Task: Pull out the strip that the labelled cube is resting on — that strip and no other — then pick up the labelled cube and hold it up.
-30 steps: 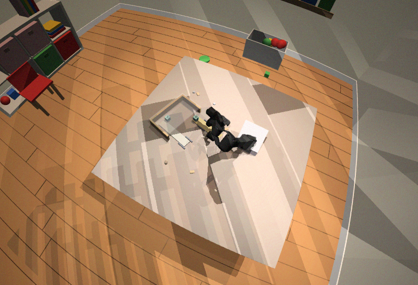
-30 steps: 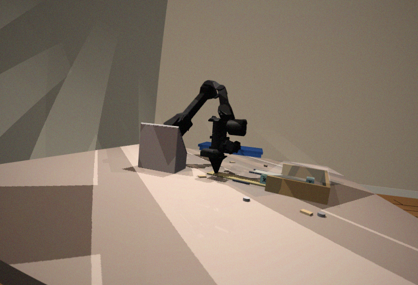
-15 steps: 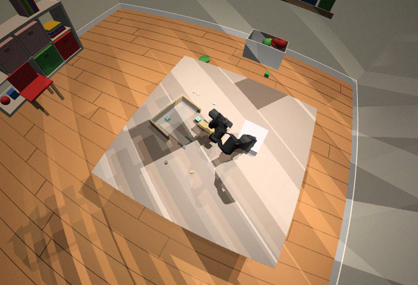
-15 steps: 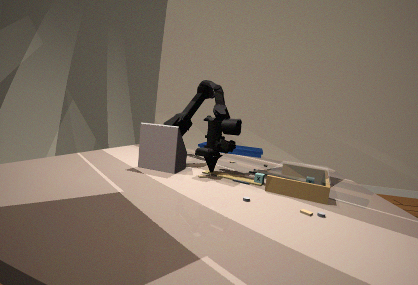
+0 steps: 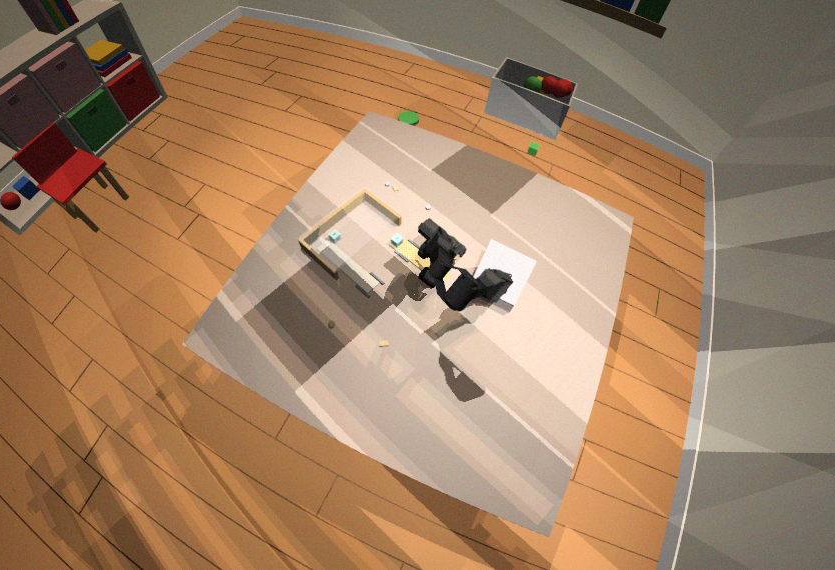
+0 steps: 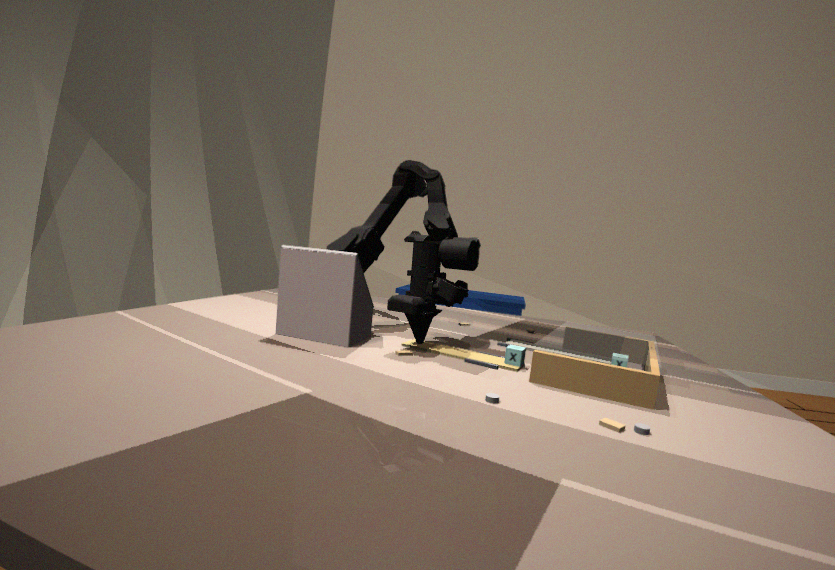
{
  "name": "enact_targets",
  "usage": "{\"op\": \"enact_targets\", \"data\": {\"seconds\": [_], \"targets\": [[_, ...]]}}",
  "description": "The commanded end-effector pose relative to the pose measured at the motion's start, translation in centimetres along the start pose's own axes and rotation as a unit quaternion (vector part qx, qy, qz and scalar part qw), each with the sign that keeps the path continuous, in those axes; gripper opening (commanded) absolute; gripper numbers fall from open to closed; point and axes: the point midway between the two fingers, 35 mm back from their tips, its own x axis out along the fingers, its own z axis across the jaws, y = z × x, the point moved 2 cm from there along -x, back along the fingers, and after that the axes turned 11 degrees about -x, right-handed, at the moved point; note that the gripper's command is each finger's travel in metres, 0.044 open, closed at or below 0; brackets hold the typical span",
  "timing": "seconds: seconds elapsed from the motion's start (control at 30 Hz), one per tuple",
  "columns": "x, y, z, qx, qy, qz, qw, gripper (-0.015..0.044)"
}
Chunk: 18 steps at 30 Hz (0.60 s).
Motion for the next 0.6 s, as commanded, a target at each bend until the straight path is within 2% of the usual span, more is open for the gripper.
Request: {"op": "enact_targets", "data": {"seconds": [0.0,0.5,0.57], "targets": [[0.34,0.84,0.06,0.004,-0.002,0.011,1.000,0.0000],[0.34,0.84,0.06,0.004,-0.002,0.011,1.000,0.0000],[-0.63,-0.07,-0.06,0.001,0.001,0.002,1.000,0.0000]]}}
